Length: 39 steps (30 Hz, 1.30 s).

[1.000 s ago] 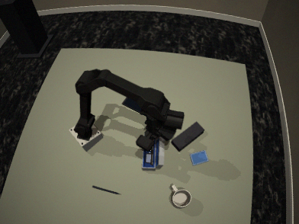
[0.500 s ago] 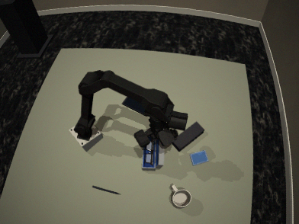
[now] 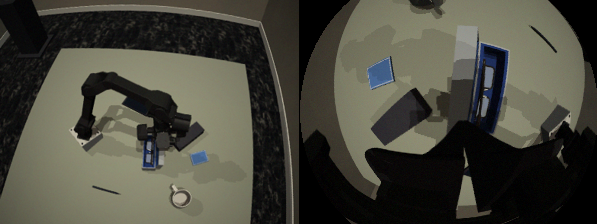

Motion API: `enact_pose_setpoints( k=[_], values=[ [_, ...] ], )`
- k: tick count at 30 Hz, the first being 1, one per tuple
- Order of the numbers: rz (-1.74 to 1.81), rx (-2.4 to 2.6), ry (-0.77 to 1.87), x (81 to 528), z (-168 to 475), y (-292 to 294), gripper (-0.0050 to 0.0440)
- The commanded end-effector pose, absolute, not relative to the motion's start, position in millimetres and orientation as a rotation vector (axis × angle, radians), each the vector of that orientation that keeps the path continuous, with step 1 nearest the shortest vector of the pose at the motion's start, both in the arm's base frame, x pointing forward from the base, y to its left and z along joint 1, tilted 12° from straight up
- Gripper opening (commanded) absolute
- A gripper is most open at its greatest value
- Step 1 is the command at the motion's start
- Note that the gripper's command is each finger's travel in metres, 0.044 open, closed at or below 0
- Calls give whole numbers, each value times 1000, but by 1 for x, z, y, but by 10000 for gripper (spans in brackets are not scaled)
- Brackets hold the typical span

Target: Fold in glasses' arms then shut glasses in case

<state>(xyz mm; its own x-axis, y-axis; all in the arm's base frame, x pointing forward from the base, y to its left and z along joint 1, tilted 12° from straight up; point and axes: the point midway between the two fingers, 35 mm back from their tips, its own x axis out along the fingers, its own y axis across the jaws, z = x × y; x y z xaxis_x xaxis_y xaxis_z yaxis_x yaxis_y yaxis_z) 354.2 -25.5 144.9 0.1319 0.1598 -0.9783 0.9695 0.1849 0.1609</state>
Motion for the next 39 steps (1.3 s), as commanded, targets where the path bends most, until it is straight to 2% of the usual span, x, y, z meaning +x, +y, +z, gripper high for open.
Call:
enact_pose_setpoints(
  k=[1, 20, 39],
  values=[
    [-979, 1327, 1258, 359, 143, -27, 0],
    [-1365, 1719, 1036, 373, 142, -32, 0],
    [-1791, 2126, 662, 388, 140, -37, 0]
  ],
)
